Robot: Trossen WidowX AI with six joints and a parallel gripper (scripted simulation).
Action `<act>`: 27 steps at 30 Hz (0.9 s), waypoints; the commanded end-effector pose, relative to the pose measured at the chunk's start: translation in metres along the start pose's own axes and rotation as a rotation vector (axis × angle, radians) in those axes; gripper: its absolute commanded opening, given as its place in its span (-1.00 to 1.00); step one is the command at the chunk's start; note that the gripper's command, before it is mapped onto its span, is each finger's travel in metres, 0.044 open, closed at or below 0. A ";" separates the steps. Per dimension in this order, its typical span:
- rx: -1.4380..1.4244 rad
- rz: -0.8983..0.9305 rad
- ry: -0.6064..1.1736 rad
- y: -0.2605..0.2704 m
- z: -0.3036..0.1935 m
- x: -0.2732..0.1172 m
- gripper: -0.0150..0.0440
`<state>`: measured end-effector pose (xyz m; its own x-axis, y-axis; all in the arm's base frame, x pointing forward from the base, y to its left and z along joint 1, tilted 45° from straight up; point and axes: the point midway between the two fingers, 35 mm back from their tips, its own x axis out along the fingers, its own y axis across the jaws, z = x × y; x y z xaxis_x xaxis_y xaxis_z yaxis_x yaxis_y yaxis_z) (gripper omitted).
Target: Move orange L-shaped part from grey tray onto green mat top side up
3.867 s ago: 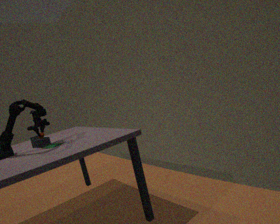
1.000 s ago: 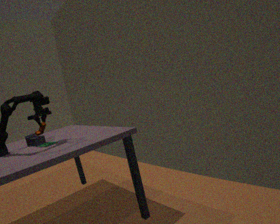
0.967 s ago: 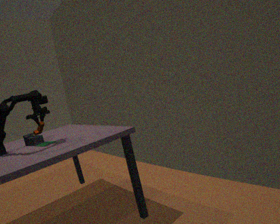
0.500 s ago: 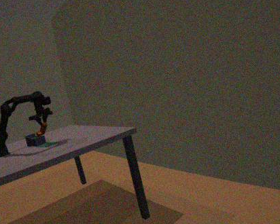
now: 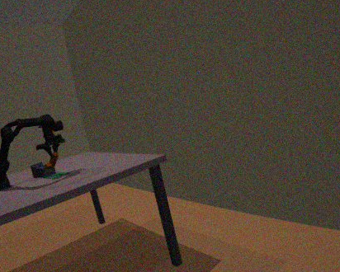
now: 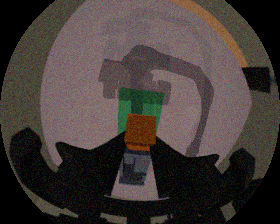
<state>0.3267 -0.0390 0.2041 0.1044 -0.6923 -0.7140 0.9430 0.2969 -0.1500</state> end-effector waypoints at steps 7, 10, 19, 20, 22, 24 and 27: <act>-0.002 -0.005 -0.004 -0.001 0.001 0.017 -0.49; -0.002 -0.005 -0.004 -0.001 0.001 0.022 -0.49; -0.002 -0.005 -0.004 -0.001 0.001 0.036 -0.49; -0.002 -0.005 -0.004 -0.001 0.001 0.038 -0.49; -0.002 -0.005 -0.005 -0.001 0.001 0.041 -0.49; -0.002 -0.005 -0.005 -0.001 0.001 0.044 -0.49; -0.001 -0.005 -0.005 -0.001 0.001 0.049 -0.49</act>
<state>0.3312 -0.0689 0.1742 0.1030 -0.6940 -0.7126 0.9436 0.2948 -0.1507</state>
